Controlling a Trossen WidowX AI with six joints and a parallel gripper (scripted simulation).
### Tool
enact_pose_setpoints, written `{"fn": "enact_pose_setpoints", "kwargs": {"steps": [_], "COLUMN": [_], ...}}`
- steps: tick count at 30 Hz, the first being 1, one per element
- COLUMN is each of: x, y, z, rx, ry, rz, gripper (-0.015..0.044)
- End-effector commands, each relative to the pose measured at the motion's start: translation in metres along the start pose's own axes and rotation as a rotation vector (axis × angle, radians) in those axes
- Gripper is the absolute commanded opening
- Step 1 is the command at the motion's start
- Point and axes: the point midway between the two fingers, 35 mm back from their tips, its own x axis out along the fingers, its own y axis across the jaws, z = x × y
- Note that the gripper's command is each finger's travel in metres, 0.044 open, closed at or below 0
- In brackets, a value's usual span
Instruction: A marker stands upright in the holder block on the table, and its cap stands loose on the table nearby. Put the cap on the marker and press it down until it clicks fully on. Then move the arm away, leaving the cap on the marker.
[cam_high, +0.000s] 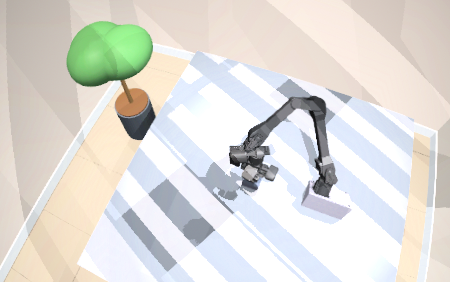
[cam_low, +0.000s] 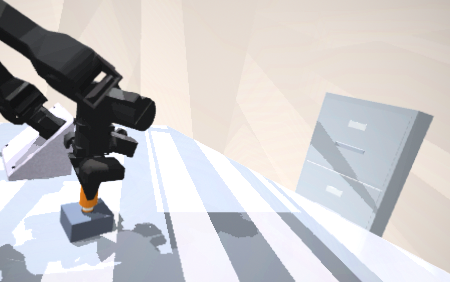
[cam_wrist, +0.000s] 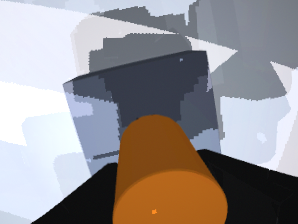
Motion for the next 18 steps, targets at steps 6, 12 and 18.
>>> {"fn": "enact_pose_setpoints", "kwargs": {"steps": [6,12,18], "x": [0.0,-0.002,-0.073], "y": [0.0,0.0,0.0], "z": [0.0,0.0,0.001], "rx": [0.0,0.0,-0.001], "ry": [0.0,-0.001,-0.003], "rz": [0.0,-0.001,0.0], "gripper": [0.0341,0.044,0.044]}}
